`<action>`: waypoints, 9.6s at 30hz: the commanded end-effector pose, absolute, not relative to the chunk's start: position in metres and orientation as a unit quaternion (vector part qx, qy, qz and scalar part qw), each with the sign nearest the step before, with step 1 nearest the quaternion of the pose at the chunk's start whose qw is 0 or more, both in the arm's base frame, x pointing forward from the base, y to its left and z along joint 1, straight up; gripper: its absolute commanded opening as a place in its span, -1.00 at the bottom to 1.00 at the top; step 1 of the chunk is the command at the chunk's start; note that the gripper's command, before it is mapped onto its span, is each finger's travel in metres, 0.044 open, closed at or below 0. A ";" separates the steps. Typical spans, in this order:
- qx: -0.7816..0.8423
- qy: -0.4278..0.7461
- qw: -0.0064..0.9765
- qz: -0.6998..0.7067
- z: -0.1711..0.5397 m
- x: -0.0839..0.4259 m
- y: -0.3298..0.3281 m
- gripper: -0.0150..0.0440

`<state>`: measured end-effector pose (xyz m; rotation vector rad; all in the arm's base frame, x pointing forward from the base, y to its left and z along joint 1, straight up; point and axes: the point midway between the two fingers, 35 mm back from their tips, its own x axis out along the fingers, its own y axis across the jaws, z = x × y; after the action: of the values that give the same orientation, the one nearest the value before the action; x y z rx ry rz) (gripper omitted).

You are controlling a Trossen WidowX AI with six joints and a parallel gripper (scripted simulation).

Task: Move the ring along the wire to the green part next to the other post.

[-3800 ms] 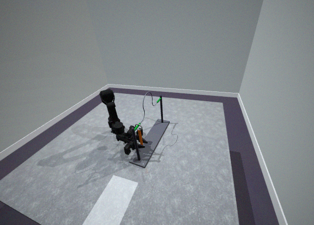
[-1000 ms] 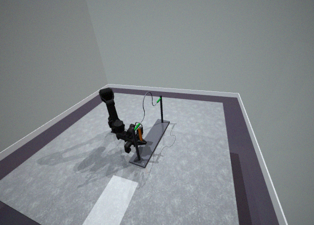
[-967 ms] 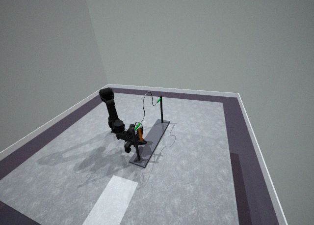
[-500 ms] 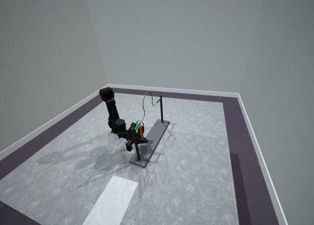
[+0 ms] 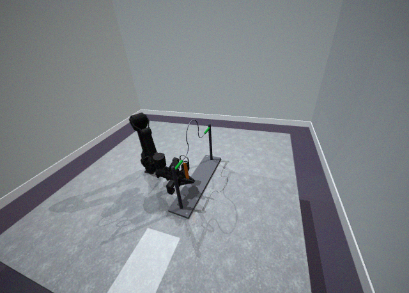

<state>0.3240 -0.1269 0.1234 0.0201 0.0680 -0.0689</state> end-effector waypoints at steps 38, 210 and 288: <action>0.299 0.046 0.953 -0.007 0.154 0.324 -0.021 -1.00; 0.433 0.261 0.861 0.050 0.299 0.268 0.025 -1.00; -0.137 0.269 0.943 -0.139 0.278 0.264 -0.030 -1.00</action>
<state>0.2640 -0.0285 0.2799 -0.2382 0.5476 -0.2717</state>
